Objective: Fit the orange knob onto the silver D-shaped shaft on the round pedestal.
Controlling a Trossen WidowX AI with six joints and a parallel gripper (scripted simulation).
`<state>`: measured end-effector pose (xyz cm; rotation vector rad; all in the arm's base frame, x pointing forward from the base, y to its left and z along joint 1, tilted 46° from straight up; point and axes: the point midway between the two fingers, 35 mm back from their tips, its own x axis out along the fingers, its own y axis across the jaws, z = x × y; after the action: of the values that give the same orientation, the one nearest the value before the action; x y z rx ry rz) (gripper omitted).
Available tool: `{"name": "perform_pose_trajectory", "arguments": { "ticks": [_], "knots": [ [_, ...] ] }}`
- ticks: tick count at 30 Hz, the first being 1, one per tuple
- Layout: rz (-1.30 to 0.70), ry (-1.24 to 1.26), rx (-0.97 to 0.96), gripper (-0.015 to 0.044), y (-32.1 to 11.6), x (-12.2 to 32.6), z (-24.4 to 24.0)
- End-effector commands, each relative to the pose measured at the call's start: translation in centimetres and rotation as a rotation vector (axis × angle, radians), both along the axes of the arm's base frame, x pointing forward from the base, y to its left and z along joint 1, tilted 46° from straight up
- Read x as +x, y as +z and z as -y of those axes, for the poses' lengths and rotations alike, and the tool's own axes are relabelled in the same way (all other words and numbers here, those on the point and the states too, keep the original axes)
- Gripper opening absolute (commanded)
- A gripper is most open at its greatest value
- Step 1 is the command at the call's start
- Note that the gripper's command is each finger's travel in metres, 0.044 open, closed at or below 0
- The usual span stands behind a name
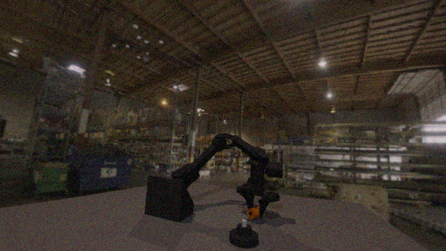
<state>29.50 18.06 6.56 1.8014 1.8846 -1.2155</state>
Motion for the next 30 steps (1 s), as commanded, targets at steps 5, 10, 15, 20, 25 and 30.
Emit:
{"name": "perform_pose_trajectory", "arguments": {
  "ticks": [5, 10, 15, 20, 25, 30],
  "knots": [
    [0.000, 0.002, 0.000, 0.0260, 0.0, 0.0, 0.0],
    [0.000, 0.002, 0.000, 0.0260, 0.0, 0.0, 0.0],
    [0.000, 0.002, 0.000, 0.0365, 0.0, 0.0, 0.0],
    [0.000, 0.002, 0.000, 0.0440, 0.0, 0.0, 0.0],
    [0.000, 0.002, 0.000, 0.0440, 0.0, 0.0, 0.0],
    [0.001, 0.000, -0.003, 0.0440, 3.4, 1.1, 3.5]
  ]
}}
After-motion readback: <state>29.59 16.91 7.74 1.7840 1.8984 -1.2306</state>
